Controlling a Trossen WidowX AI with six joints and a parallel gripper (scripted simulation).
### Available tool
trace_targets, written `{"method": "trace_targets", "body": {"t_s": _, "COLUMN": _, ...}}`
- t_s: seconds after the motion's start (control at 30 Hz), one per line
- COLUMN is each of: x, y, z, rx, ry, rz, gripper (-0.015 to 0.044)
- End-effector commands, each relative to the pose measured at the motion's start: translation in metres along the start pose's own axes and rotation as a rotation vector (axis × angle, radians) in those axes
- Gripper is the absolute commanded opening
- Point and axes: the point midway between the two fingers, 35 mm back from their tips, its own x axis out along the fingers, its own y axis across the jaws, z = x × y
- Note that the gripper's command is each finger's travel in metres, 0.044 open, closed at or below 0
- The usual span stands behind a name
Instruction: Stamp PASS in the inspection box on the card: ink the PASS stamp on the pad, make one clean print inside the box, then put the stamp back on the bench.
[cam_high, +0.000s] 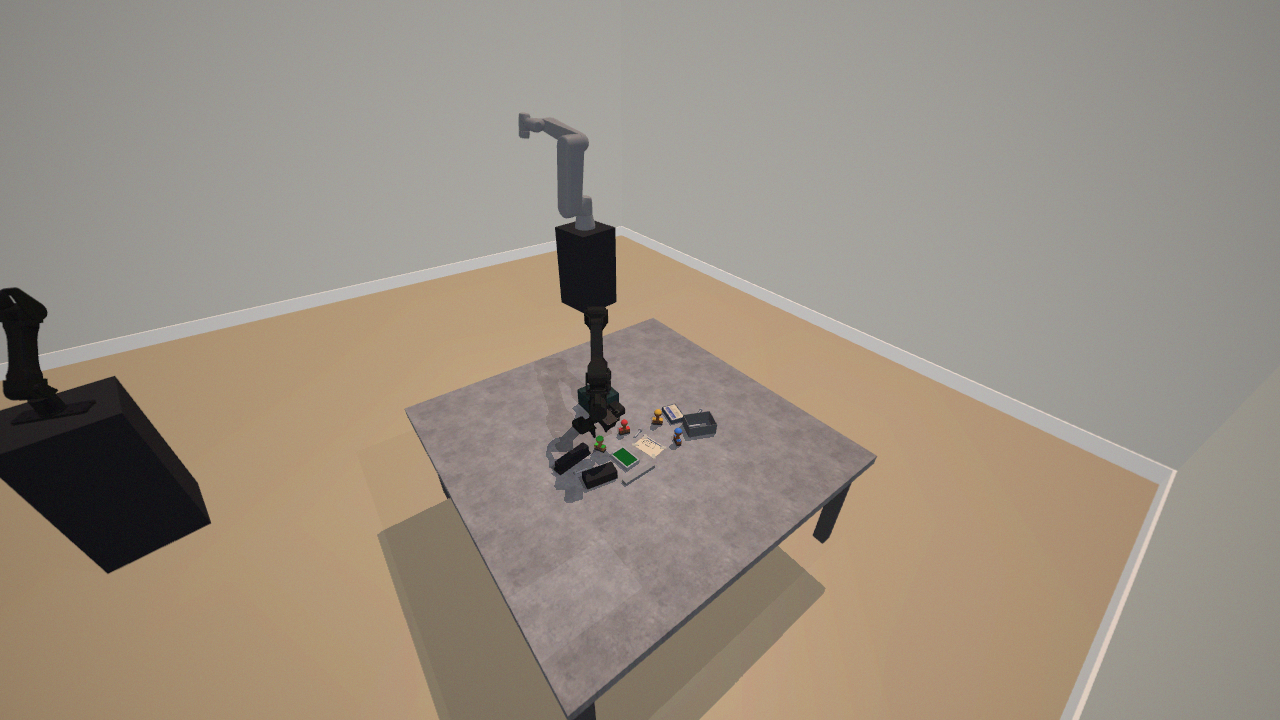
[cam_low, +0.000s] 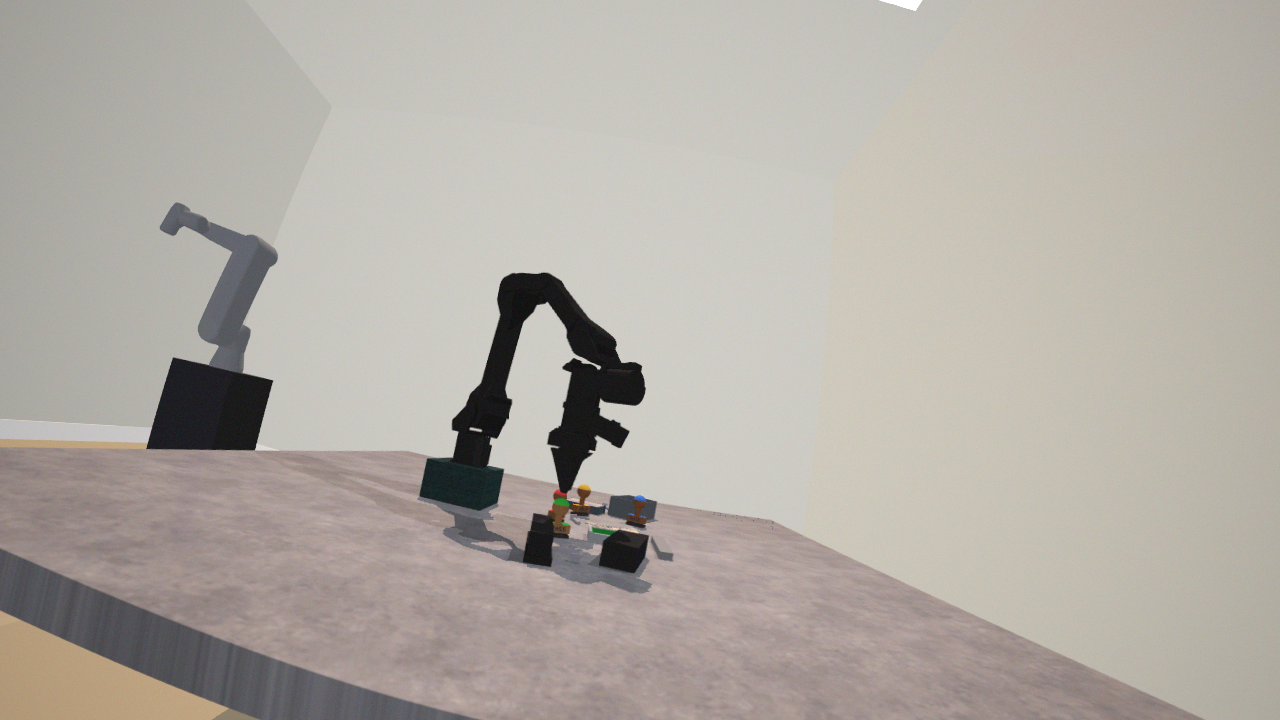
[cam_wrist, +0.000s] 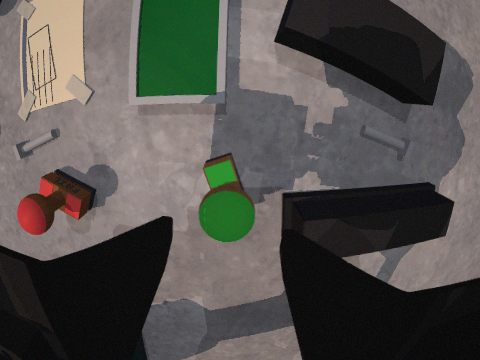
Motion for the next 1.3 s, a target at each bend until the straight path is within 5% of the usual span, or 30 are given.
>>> {"method": "trace_targets", "body": {"t_s": 0.0, "x": 0.008, "y": 0.000, "z": -0.001, "rx": -0.003, "ry": 0.004, "rz": -0.002, "gripper": 0.0225}}
{"method": "trace_targets", "body": {"t_s": 1.1, "x": 0.058, "y": 0.000, "z": -0.004, "rx": -0.003, "ry": 0.005, "rz": -0.002, "gripper": 0.0225}}
{"method": "trace_targets", "body": {"t_s": 1.27, "x": 0.055, "y": 0.000, "z": -0.002, "rx": 0.000, "ry": 0.002, "rz": 0.001, "gripper": 0.0113}}
